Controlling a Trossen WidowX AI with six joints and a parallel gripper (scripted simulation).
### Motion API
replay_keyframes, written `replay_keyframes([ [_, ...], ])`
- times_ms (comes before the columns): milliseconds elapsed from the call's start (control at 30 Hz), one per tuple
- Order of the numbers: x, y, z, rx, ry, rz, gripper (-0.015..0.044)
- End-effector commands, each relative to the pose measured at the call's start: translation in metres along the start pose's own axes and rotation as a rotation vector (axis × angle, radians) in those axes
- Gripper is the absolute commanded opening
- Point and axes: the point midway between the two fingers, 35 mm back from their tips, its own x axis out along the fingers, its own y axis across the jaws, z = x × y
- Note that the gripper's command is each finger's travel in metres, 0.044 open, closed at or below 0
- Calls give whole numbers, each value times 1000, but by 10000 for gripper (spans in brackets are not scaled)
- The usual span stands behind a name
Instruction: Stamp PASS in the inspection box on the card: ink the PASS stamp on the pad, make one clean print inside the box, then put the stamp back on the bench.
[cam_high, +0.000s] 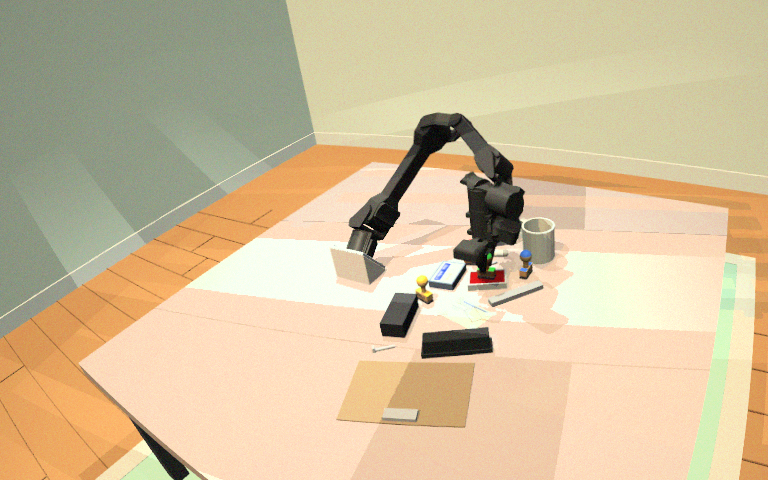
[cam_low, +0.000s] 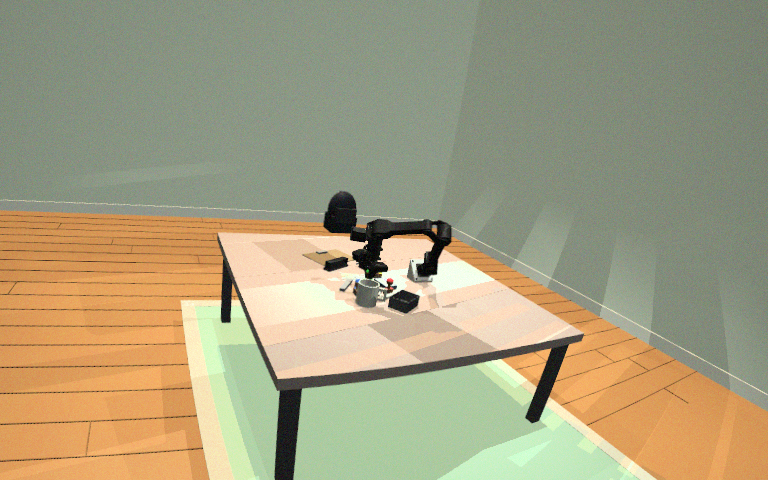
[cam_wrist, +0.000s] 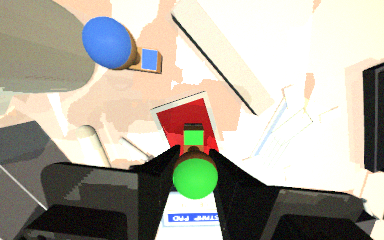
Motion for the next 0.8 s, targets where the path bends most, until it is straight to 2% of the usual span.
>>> replay_keyframes([
  [0,2,1,0,1,-1,5,0],
  [767,5,1,0,1,-1,5,0],
])
